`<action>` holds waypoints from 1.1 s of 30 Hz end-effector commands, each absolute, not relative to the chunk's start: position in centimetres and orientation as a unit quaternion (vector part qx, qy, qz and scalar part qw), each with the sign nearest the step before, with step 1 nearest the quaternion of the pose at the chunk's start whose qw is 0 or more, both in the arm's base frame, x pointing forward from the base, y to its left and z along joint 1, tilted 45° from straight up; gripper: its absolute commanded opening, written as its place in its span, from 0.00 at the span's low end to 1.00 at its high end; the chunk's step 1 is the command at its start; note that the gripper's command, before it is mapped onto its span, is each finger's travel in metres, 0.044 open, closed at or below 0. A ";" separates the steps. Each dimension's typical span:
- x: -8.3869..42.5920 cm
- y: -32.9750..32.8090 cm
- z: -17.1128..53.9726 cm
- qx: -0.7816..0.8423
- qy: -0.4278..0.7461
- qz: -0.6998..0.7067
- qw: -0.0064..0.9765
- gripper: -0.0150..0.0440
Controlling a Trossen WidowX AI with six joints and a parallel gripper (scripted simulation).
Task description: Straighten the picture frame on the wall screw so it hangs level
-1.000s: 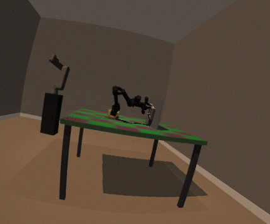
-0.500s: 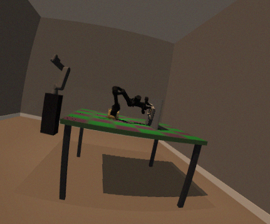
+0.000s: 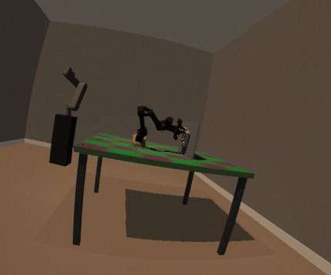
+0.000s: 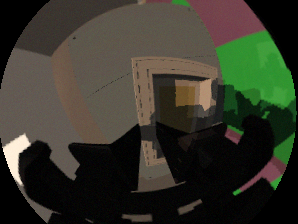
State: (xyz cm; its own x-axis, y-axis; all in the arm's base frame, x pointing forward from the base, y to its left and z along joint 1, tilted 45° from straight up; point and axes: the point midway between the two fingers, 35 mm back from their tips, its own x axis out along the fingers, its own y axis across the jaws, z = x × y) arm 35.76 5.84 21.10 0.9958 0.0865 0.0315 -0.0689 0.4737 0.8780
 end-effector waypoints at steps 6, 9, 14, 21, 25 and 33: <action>35.7 6.1 21.5 0.511 0.007 0.051 0.858 0.25; 35.7 6.1 21.5 0.511 0.007 0.051 0.858 0.25; 35.7 6.2 21.5 0.511 0.007 0.051 0.858 0.25; 35.7 6.2 21.6 0.511 0.007 0.051 0.858 0.25; 35.7 6.2 21.7 0.511 0.007 0.051 0.858 0.25; 35.7 6.3 21.7 0.511 0.007 0.051 0.858 0.25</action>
